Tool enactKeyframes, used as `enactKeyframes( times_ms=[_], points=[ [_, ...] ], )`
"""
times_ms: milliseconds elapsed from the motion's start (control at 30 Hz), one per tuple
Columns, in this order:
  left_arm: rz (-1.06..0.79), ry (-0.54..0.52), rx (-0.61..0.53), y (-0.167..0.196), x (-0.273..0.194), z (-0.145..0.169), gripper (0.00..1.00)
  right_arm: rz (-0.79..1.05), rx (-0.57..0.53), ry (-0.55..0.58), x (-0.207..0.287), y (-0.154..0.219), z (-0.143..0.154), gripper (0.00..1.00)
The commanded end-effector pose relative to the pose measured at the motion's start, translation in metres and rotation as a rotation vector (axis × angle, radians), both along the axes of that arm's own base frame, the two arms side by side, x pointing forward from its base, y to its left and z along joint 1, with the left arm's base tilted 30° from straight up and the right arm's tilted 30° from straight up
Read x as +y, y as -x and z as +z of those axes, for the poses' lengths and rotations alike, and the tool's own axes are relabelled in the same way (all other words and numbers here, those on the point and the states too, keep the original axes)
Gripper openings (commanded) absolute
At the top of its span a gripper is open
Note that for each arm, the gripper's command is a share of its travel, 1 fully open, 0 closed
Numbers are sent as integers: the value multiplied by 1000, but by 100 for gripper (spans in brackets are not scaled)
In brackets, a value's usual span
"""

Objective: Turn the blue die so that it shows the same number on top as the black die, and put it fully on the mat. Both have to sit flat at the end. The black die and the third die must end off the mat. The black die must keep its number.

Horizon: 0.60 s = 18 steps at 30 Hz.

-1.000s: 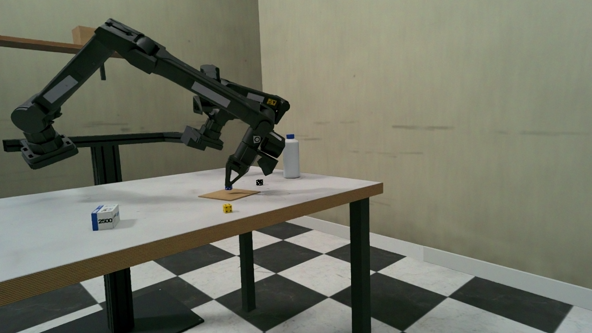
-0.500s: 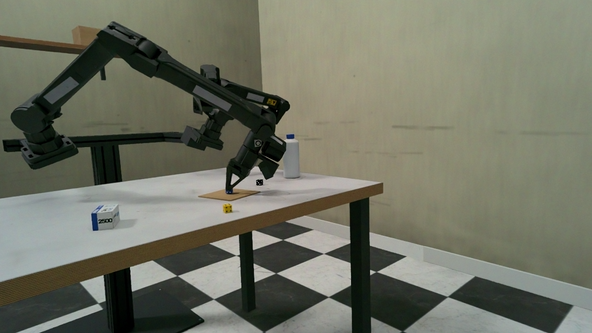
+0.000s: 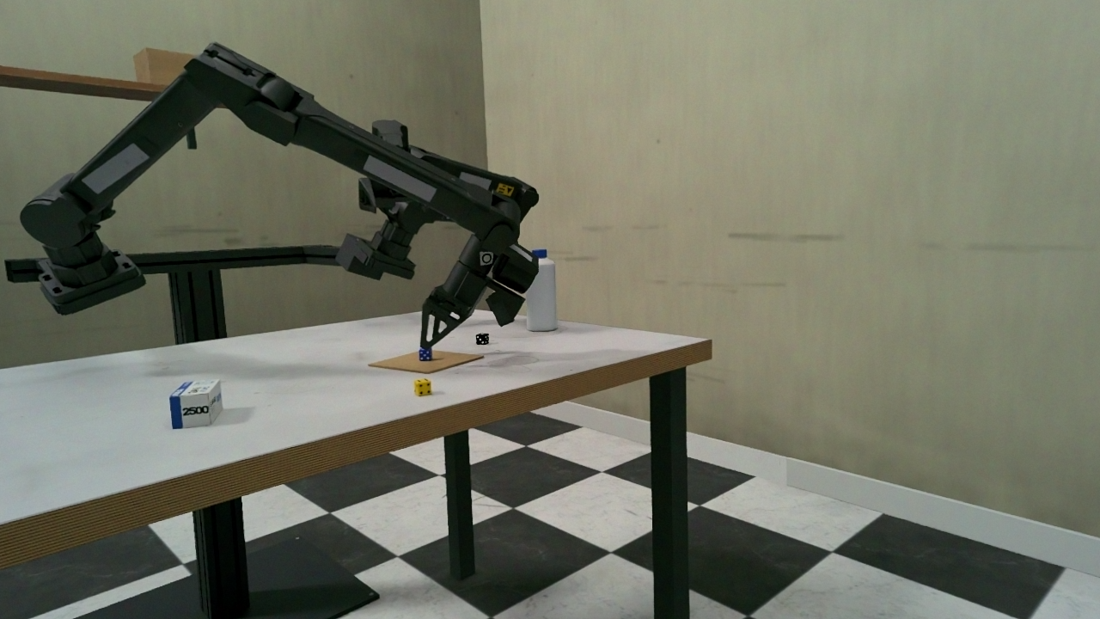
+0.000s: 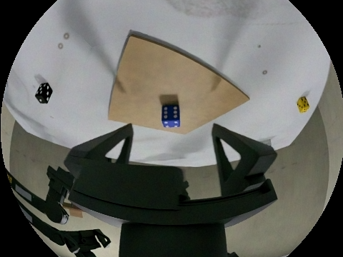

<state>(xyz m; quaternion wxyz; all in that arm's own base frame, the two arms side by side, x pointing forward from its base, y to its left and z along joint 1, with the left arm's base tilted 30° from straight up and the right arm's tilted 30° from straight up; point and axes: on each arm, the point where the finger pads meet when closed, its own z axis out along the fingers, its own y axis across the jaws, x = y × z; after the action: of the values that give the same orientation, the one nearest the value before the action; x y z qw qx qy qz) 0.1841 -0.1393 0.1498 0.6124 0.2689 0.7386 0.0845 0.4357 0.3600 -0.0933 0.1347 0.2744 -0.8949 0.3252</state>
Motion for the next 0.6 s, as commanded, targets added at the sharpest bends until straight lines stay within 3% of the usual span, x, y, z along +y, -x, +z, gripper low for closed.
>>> enactKeyframes(
  times_ms=[0, 67, 100, 267, 400, 567],
  points=[
    [-2, 49, -11, 0, -6, 24, 100, 24, -29, -24, 38, 1, 23, 100],
    [-2, 49, -11, 0, -6, 24, 100, 41, -62, -74, 54, -5, 57, 100],
    [-2, 49, -11, 0, -6, 24, 100, 44, -65, -78, 56, -5, 60, 100],
    [1, 53, -6, 0, -5, 20, 100, 57, -69, -124, 49, -16, 50, 44],
    [2, 47, -3, 0, -4, 16, 100, 75, -77, -158, 48, -16, 42, 44],
    [0, 38, -1, 0, -4, 12, 100, 112, -175, -329, 54, -39, 29, 44]
  ],
)
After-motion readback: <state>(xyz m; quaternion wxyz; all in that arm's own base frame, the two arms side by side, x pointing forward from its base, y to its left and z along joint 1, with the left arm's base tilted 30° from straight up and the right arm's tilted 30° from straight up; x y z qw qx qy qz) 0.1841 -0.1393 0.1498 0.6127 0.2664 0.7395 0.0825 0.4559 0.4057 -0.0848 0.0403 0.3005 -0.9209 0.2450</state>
